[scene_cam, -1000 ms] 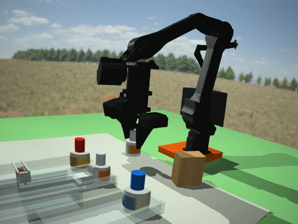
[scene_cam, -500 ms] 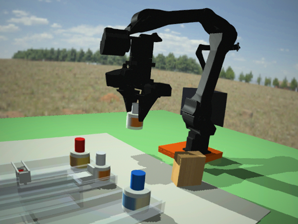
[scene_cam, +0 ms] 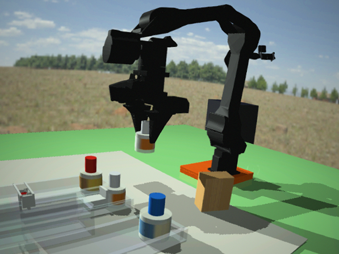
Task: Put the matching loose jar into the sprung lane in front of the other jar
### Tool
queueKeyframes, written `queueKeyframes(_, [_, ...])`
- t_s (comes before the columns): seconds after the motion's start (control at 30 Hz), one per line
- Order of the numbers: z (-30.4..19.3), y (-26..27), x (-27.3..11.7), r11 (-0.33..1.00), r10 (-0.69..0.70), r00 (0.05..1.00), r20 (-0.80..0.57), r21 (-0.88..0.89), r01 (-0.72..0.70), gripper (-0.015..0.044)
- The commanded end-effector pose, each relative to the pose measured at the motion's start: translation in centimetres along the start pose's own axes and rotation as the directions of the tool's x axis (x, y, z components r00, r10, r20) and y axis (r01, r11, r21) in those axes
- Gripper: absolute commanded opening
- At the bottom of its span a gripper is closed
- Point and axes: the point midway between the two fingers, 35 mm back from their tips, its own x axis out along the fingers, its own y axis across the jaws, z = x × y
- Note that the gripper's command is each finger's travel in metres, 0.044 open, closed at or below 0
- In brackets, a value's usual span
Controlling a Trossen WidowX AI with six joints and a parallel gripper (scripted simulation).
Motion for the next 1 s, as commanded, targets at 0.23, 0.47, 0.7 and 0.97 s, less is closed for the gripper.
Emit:
queueKeyframes(0.23, [5.3,4.6,3.1,0.999,0.008,1.0,0.008,-0.034,-0.008,0.0])
queueKeyframes(0.47, [5.8,5.3,3.5,0.999,0.009,1.0,0.008,-0.039,-0.008,0.0])
queueKeyframes(0.7, [5.8,5.3,5.0,0.999,0.009,1.0,0.008,-0.039,-0.008,0.0])
queueKeyframes(0.97, [5.8,5.3,6.0,0.999,0.009,1.0,0.008,-0.039,-0.008,0.0])
